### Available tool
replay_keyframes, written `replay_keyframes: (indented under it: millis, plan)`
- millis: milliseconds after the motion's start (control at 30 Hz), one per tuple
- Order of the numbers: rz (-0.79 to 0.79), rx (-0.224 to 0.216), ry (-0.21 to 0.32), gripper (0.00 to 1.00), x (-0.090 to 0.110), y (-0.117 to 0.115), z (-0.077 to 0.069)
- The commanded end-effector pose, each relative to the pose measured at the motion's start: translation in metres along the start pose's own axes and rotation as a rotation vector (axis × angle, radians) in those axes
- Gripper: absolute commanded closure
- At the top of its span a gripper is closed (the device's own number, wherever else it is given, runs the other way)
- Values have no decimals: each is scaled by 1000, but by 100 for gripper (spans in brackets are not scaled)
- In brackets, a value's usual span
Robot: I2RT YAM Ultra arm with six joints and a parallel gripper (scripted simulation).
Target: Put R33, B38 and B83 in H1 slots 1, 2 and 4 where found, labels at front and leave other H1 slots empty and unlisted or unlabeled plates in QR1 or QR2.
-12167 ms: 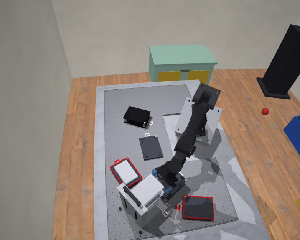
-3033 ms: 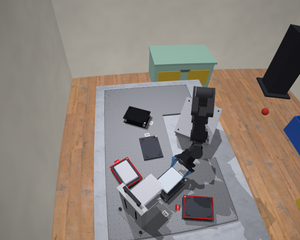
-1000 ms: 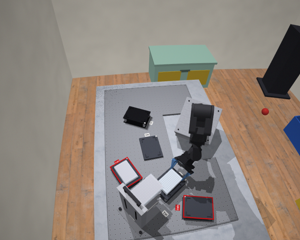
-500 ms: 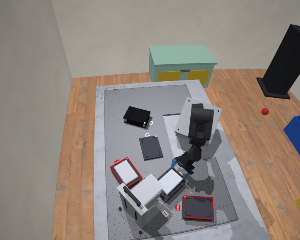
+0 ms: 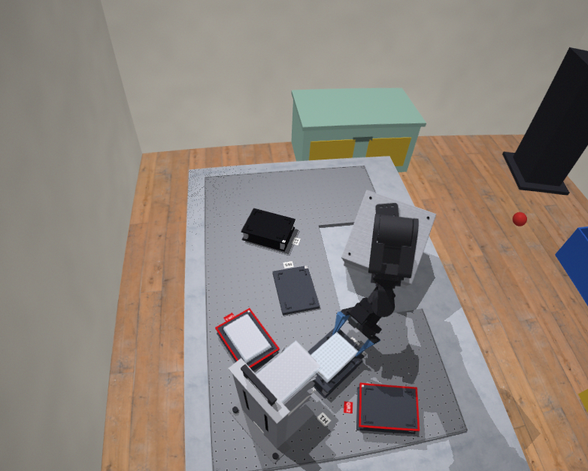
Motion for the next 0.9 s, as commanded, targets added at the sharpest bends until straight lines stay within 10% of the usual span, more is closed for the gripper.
replay_keyframes:
  millis: [0,867]
  plan:
    - [9,1,-17,7,-2,1,4]
    - [9,1,-17,0,-2,1,4]
Point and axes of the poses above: the point where the finger pads meet when closed, its own z axis out along the fingers, its own y axis across the jaws, x = y × z, the point moved 9 cm from there along -z, back along the fingers, and after that the axes turned 4 degrees about -z, right-handed, at the moved point
